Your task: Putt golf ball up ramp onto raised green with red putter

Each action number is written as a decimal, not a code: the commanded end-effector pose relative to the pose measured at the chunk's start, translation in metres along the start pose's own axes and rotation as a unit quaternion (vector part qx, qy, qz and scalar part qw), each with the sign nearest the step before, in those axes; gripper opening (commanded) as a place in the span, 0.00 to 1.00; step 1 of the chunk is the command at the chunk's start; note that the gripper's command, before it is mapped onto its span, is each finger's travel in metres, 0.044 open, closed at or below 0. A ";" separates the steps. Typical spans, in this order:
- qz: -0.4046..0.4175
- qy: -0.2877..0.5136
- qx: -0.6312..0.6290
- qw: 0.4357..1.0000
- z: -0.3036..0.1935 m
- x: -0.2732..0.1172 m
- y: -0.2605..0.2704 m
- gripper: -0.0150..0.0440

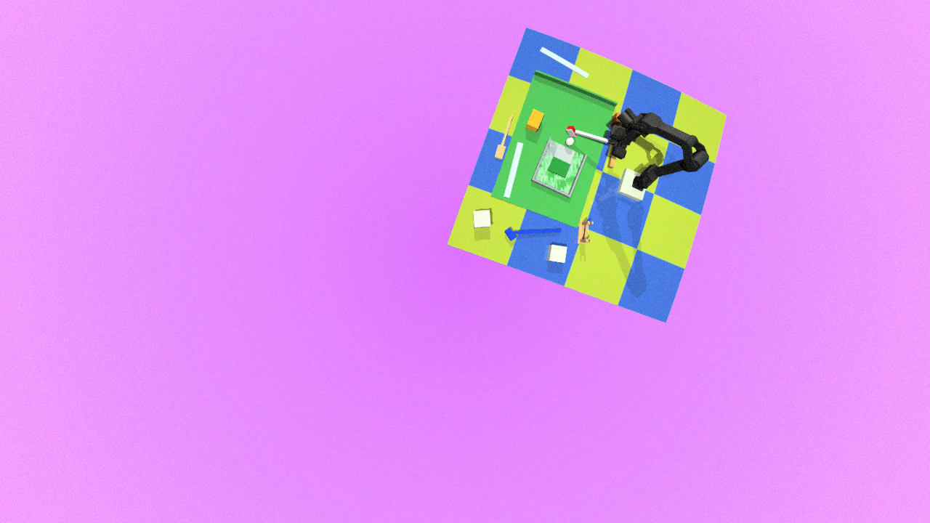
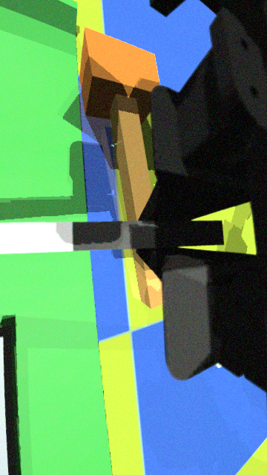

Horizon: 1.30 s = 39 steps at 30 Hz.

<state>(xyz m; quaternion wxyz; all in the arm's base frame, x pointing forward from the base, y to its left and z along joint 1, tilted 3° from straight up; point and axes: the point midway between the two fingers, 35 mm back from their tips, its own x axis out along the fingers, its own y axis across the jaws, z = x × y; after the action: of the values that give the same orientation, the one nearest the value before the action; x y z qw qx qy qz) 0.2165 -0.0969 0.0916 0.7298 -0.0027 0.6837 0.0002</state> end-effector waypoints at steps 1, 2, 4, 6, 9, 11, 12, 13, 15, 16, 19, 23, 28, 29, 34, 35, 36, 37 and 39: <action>-0.006 -0.004 0.008 1.000 -0.004 0.000 0.010 0.25; -0.006 -0.004 0.008 1.000 -0.004 -0.001 0.010 0.25; -0.006 -0.004 0.008 1.000 -0.004 -0.005 0.010 0.25; -0.006 -0.004 0.008 1.000 -0.003 -0.011 0.010 0.25; -0.006 -0.004 0.008 1.000 -0.002 -0.024 0.010 0.25; -0.006 -0.004 0.008 1.000 -0.002 -0.034 0.010 0.25; -0.006 -0.004 0.008 1.000 -0.002 -0.039 0.010 0.25; -0.006 -0.004 0.008 1.000 -0.003 -0.044 0.010 0.25; -0.006 -0.004 0.008 1.000 -0.003 -0.053 0.010 0.25; -0.006 -0.004 0.008 1.000 -0.004 -0.057 0.011 0.25; -0.006 -0.004 0.008 1.000 -0.004 -0.060 0.011 0.25; -0.001 0.003 0.006 1.000 -0.005 -0.052 0.012 0.25; -0.001 0.003 0.006 1.000 -0.005 -0.052 0.012 0.25; -0.001 0.003 0.006 1.000 -0.005 -0.052 0.012 0.25; -0.001 0.003 0.006 1.000 -0.005 -0.052 0.012 0.25; -0.001 0.003 0.006 1.000 -0.005 -0.052 0.012 0.25; -0.001 0.003 0.006 1.000 -0.005 -0.052 0.012 0.25; -0.001 0.003 0.006 1.000 -0.005 -0.052 0.012 0.25; -0.001 0.003 0.006 1.000 -0.005 -0.052 0.012 0.25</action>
<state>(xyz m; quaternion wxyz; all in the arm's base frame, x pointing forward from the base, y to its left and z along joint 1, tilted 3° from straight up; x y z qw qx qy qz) 0.2072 -0.0847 0.1430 0.7266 0.0016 0.6870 -0.0046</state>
